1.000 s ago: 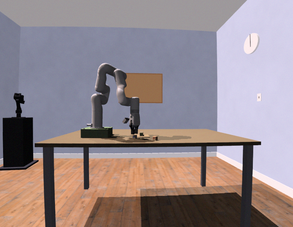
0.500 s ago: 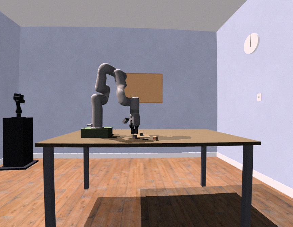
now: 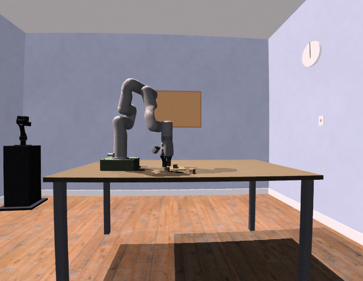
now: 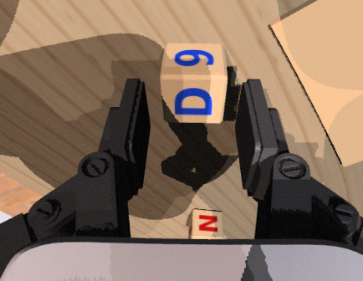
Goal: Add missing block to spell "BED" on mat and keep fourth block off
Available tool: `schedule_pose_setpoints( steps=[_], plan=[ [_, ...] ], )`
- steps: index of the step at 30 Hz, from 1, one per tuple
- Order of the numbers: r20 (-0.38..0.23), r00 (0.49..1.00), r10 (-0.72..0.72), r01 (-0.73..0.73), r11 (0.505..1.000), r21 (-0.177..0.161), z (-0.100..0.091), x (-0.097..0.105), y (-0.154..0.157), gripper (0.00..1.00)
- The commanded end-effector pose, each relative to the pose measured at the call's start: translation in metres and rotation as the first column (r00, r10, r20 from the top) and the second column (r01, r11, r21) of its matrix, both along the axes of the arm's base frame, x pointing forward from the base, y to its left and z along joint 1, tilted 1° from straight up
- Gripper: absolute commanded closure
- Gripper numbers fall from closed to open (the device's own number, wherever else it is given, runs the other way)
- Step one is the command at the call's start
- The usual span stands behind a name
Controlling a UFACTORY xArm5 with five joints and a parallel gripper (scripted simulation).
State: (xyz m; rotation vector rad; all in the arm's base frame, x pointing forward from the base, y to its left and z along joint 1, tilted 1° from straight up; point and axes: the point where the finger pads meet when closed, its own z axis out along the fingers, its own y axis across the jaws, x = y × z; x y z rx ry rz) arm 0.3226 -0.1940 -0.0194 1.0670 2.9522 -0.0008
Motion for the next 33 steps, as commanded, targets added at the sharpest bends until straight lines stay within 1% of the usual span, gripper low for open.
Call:
schedule_pose_setpoints(
  steps=[1,16,33],
  plan=[
    [0.002,1.000,0.000,0.000,1.000,-0.001,-0.005,0.001,0.000,0.53],
    [0.002,1.000,0.000,0.000,1.000,-0.001,-0.027,0.001,0.000,0.53],
    [0.002,1.000,0.000,0.000,1.000,-0.001,-0.028,0.001,0.000,0.53]
  ],
)
